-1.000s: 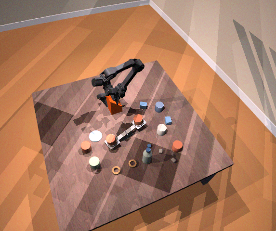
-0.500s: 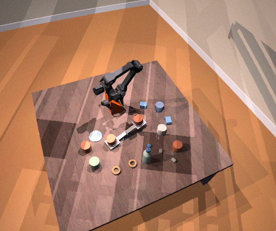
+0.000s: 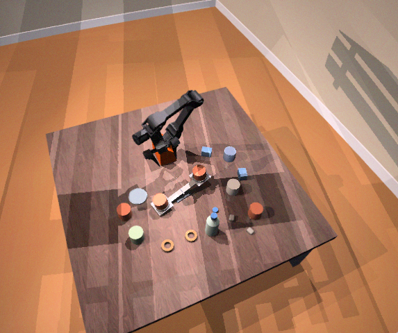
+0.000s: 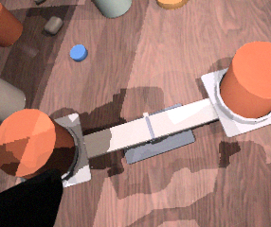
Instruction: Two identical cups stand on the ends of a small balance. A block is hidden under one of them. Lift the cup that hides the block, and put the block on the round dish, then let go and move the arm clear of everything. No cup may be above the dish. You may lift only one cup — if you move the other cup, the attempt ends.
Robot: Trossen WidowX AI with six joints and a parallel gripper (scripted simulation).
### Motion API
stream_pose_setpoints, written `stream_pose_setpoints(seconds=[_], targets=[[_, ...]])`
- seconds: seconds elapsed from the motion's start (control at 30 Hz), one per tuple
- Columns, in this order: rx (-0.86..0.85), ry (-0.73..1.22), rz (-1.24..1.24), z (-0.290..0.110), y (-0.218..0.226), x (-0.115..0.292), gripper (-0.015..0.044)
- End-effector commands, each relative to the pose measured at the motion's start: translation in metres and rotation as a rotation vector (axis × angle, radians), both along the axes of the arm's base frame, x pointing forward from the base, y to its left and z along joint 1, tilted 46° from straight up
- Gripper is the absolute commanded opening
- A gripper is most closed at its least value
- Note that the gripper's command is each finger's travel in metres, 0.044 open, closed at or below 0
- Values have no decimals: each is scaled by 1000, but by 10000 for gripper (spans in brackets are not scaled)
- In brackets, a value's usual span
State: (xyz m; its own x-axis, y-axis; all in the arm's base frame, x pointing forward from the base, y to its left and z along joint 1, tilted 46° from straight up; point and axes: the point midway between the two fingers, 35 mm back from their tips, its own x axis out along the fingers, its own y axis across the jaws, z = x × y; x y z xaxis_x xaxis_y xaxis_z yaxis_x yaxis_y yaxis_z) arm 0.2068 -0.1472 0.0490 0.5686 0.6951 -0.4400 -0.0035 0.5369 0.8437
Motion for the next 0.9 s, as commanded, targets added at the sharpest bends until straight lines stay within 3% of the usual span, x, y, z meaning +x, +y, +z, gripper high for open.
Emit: stream_pose_setpoints(seconds=[0.0, 0.87], targets=[[57, 124, -4, -11, -4, 10, 440], [239, 945, -195, -81, -3, 90, 440]])
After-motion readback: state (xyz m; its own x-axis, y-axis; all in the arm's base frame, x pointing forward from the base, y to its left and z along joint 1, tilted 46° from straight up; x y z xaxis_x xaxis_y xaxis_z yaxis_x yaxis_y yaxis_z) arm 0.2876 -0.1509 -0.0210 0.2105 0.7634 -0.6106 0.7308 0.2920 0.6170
